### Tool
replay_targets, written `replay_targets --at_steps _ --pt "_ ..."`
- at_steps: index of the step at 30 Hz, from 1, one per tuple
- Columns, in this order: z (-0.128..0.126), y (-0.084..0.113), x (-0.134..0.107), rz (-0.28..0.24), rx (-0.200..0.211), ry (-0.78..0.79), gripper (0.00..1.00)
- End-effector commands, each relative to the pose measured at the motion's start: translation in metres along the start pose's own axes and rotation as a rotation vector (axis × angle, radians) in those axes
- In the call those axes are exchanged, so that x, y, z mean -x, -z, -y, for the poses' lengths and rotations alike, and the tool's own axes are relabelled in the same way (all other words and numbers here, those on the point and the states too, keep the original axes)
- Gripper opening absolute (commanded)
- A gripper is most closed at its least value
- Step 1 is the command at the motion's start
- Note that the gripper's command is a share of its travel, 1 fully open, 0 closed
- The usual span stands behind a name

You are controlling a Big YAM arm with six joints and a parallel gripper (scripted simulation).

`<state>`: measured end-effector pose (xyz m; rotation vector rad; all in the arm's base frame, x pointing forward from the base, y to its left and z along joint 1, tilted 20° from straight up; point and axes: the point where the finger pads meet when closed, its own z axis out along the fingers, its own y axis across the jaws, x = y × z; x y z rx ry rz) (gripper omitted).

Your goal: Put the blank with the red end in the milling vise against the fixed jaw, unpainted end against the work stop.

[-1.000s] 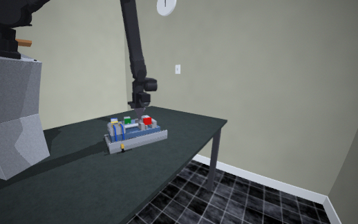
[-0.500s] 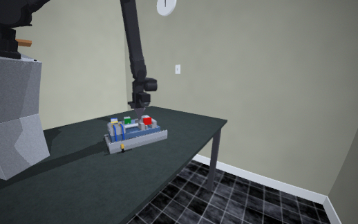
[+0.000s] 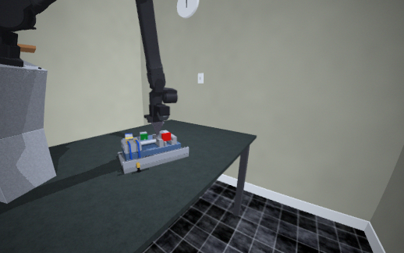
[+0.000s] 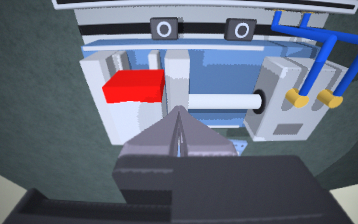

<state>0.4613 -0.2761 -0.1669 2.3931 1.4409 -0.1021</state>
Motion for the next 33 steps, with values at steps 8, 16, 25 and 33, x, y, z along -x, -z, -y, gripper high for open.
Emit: replay_targets --at_steps 8,16,25,33 --pt "-0.0095 -0.0036 0.0026 -0.001 0.014 -0.002 0.0" --pt "-0.0097 -0.003 0.0027 -0.001 0.01 -0.001 0.0" --pt "-0.0096 -0.0027 0.0027 -0.001 0.001 0.002 0.0" --pt "-0.0096 -0.0044 0.0022 -0.001 -0.003 0.003 0.0"
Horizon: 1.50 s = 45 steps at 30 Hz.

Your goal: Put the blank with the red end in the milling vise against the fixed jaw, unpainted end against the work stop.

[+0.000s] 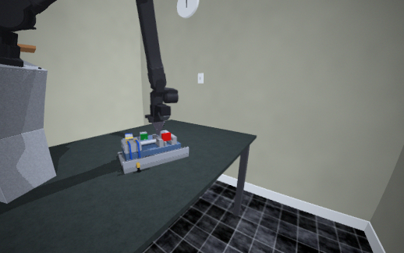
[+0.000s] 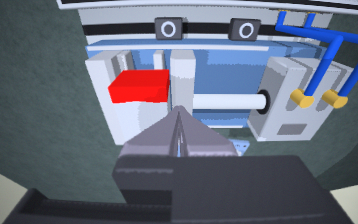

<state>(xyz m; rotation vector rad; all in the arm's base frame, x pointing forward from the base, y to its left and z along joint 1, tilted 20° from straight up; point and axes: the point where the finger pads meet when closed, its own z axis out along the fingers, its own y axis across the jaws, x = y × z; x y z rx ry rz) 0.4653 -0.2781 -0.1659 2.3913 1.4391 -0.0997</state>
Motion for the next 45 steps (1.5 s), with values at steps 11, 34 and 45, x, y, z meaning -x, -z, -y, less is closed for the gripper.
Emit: replay_targets --at_steps 11,34,45 --pt "-0.009 -0.004 0.002 -0.001 -0.005 0.003 0.0" --pt "-0.015 -0.003 0.002 -0.001 0.0 0.002 0.0" --pt "-0.018 -0.003 0.002 -0.001 0.004 0.001 0.0"
